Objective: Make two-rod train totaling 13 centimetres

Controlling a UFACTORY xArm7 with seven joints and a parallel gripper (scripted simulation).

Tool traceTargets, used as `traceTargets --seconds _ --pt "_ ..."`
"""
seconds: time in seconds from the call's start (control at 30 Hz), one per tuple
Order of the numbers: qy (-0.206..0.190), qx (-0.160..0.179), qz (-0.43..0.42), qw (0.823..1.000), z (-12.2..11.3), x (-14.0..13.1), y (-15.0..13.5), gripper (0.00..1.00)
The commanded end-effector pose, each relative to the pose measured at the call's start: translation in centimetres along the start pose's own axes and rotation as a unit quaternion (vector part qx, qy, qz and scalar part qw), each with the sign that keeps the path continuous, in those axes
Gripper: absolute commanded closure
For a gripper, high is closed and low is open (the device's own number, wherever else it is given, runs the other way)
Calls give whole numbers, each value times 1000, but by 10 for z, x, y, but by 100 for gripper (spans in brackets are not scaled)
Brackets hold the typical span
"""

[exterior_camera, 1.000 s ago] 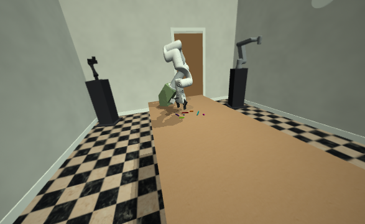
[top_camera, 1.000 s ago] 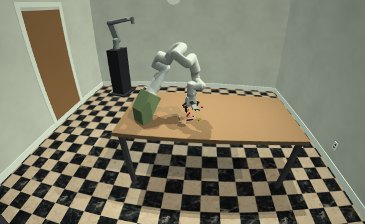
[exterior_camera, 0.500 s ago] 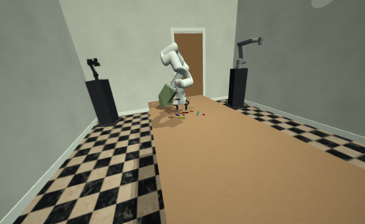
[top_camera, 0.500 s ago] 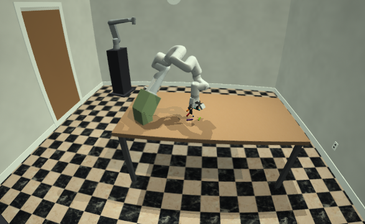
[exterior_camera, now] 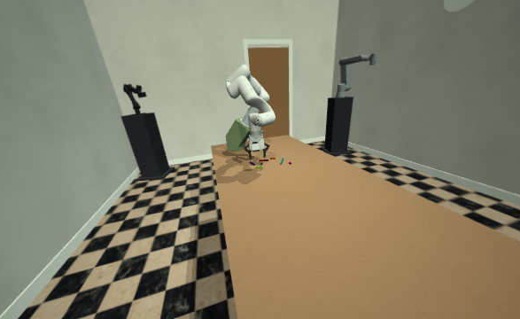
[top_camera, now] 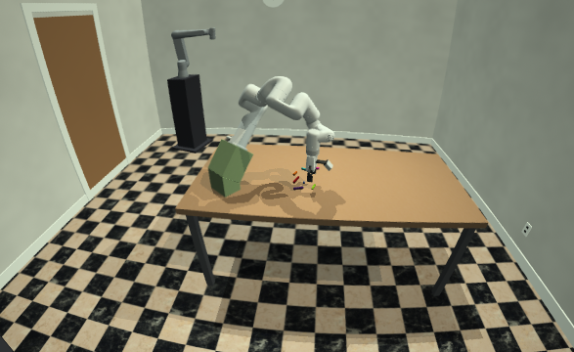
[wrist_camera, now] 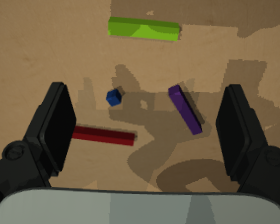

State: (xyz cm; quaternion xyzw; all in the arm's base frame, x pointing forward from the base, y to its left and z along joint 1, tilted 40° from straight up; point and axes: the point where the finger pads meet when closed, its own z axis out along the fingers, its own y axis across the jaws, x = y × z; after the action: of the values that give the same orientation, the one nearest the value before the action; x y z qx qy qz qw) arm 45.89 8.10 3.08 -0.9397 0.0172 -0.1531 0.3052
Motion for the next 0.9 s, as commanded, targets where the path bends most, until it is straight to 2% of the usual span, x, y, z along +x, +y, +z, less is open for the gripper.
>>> traceTargets --seconds 0.0,0.87 --pt "-3 1 -83 997 -2 19 8 0" --pt "-1 -2 -103 995 -2 24 11 0"
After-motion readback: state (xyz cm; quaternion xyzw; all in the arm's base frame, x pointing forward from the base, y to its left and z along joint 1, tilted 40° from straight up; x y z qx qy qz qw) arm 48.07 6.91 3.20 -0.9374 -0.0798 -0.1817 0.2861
